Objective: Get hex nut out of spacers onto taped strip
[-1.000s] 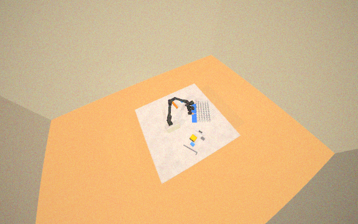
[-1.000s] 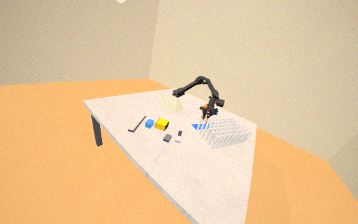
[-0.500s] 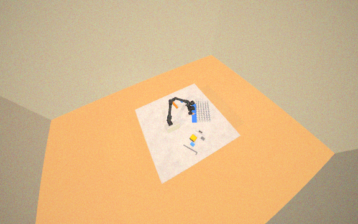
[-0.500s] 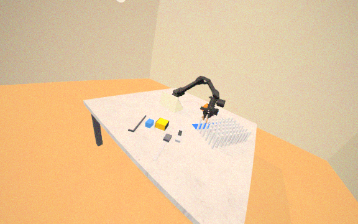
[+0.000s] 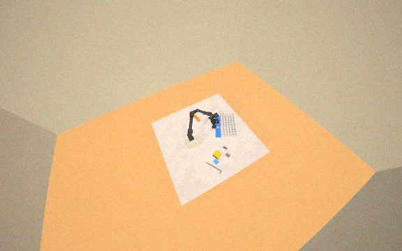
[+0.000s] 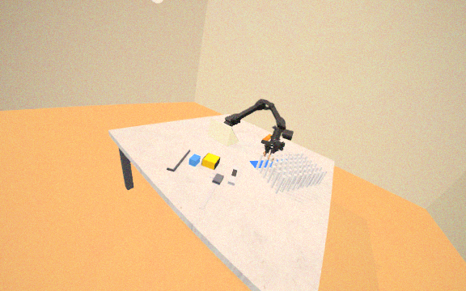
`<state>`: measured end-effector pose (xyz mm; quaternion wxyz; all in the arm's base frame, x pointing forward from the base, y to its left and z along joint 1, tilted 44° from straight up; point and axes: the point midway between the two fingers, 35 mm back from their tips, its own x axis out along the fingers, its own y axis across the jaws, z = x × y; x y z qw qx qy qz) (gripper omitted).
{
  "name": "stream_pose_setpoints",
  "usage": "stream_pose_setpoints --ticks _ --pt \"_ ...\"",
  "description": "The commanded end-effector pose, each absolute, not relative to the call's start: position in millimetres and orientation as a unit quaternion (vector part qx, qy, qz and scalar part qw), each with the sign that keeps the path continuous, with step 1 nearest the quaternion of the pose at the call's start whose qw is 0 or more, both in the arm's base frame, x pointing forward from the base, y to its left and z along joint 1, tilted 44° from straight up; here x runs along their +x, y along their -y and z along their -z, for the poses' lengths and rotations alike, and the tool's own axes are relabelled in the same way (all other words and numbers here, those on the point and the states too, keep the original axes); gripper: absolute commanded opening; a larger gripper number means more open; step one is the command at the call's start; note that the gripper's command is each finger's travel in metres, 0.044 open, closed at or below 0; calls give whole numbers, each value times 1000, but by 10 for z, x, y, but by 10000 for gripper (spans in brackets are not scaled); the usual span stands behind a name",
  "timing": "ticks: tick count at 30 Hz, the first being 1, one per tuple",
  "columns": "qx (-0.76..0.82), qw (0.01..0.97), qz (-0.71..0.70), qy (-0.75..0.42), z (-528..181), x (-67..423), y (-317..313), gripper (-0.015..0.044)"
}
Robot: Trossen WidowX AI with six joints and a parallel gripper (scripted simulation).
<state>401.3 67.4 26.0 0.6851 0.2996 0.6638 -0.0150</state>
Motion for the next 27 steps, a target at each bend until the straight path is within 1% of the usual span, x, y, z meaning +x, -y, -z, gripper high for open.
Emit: stream_pose_setpoints --ticks 1,27 --pt "302 683 18 -665 -215 3998 -688 0" --pt "303 683 18 -665 -198 3916 -757 0"
